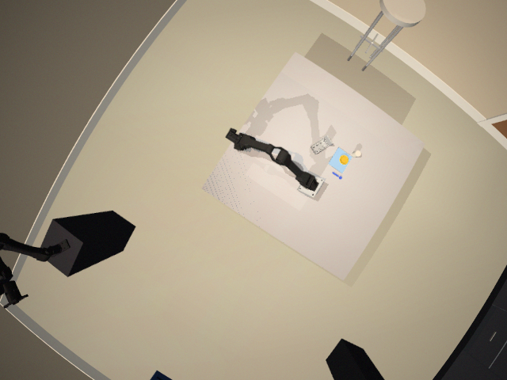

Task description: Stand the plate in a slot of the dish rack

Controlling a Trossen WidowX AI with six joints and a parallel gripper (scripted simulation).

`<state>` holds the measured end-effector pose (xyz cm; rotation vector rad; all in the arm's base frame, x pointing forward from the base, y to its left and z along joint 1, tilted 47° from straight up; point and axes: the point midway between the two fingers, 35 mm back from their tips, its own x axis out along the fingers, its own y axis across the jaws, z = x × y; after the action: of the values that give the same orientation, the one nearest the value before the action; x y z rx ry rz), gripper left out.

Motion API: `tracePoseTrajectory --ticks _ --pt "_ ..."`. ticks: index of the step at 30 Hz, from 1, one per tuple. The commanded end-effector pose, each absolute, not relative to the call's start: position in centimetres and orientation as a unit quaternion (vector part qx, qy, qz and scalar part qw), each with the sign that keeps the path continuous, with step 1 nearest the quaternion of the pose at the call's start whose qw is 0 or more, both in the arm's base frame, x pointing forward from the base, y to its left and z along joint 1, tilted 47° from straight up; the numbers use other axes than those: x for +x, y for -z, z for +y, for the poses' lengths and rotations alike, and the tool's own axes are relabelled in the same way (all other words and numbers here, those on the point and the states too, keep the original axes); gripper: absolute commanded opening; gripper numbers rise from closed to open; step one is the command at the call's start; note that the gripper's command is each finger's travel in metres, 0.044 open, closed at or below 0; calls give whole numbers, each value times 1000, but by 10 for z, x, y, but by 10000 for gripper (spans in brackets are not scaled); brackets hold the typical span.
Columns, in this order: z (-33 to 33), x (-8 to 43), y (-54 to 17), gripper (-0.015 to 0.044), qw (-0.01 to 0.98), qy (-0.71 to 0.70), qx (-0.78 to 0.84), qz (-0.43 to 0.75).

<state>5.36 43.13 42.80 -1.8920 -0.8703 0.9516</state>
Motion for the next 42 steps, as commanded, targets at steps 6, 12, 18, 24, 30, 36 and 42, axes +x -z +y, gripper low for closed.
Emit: tracePoseTrajectory --ticks 6,12,18,24,30,36,42 --pt "433 118 -396 400 431 -397 -764 -270" --pt "426 161 -377 400 449 -406 -766 -218" --pt "413 204 -359 400 468 -413 -764 -164" --pt "396 244 -340 400 488 -421 -757 -109" --pt "372 285 -318 400 502 -414 -758 -52" --pt "349 317 -292 400 511 -422 -749 6" --pt "323 345 -265 400 522 -436 -731 67"
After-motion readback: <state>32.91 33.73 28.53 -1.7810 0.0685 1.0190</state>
